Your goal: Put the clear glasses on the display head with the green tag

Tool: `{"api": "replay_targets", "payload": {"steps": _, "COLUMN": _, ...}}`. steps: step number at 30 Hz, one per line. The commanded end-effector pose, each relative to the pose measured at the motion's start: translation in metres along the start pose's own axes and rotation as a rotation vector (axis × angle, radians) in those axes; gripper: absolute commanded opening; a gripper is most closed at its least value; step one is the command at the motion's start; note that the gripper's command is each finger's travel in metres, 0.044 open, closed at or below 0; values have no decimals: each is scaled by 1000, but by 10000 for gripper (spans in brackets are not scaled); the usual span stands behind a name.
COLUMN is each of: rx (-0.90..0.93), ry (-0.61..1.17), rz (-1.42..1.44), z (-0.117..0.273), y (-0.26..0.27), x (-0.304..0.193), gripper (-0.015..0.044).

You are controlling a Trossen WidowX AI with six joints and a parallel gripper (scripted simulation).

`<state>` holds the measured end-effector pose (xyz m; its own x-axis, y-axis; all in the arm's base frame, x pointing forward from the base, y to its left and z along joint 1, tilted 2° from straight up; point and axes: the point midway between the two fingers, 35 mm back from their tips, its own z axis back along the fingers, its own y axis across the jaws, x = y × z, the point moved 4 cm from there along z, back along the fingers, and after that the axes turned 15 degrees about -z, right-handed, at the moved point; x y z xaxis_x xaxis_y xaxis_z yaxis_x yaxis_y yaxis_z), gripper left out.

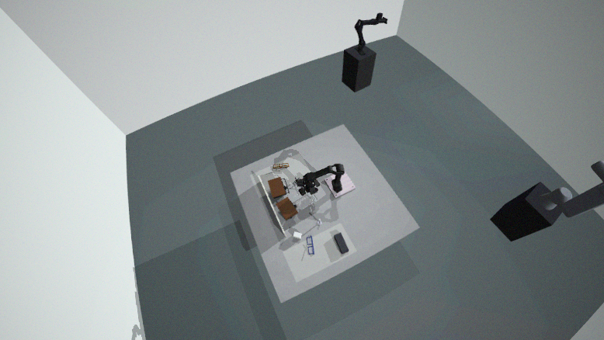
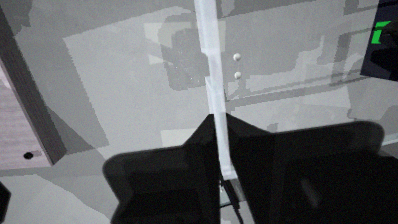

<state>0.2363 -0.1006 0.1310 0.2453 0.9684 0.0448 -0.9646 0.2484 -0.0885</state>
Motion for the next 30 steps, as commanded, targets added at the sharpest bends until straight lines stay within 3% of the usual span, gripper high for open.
{"api": "replay_targets", "payload": {"steps": 1, "rx": -10, "ry": 2, "rz": -4, "z": 0, "y": -5, "x": 1, "gripper": 0}}
{"api": "replay_targets", "payload": {"steps": 30, "rx": -24, "ry": -2, "rz": -4, "z": -2, "y": -35, "x": 9, "gripper": 0}}
